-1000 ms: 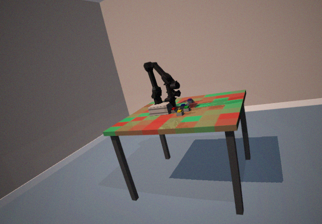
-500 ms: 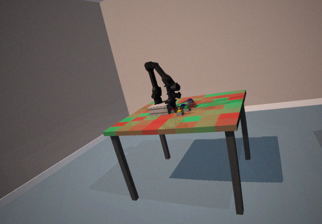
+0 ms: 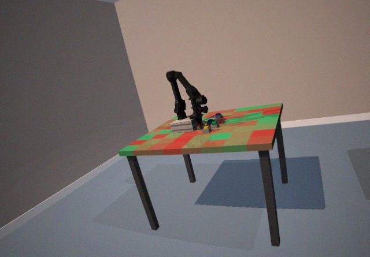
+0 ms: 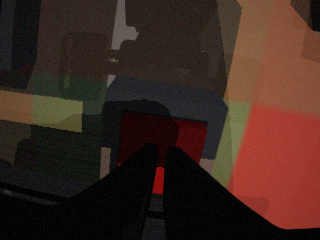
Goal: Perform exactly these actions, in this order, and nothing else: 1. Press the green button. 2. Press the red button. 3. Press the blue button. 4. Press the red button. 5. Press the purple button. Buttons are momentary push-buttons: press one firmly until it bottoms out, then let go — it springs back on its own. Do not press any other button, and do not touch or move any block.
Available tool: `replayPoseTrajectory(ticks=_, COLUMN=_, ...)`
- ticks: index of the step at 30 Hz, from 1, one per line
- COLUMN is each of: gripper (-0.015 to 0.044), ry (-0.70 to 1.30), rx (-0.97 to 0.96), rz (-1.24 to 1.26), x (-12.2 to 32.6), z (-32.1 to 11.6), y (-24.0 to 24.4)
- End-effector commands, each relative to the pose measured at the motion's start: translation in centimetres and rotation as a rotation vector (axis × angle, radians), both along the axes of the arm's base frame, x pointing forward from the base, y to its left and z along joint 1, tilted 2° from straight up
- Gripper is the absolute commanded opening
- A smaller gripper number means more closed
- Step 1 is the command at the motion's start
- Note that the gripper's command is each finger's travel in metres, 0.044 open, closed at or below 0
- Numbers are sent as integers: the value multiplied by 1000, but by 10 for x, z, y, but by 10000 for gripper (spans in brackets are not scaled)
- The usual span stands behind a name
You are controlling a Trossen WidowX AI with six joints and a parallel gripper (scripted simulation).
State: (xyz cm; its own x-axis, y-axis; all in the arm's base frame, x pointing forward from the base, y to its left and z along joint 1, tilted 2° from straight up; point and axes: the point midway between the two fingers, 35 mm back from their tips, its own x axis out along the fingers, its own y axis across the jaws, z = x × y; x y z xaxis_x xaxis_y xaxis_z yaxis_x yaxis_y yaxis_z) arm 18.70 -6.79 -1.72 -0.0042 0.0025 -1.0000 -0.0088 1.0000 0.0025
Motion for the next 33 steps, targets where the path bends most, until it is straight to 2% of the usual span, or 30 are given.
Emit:
replayPoseTrajectory(ticks=1, gripper=20, ry=3, rx=0, rz=1, x=0, z=10, y=0)
replayPoseTrajectory(ticks=3, gripper=20, ry=7, rx=0, rz=3, x=-1, z=30, y=0)
replayPoseTrajectory(ticks=8, gripper=20, ry=8, rx=-1, rz=3, x=-1, z=35, y=0)
replayPoseTrajectory(ticks=13, gripper=20, ry=7, rx=-1, rz=3, x=0, z=92, y=0)
replayPoseTrajectory(ticks=20, gripper=20, ry=7, rx=0, rz=3, x=4, z=94, y=5)
replayPoseTrajectory(ticks=28, gripper=20, ry=2, rx=8, rz=3, x=47, z=95, y=84)
replayPoseTrajectory(ticks=33, gripper=20, ry=2, rx=9, rz=3, x=49, z=95, y=92)
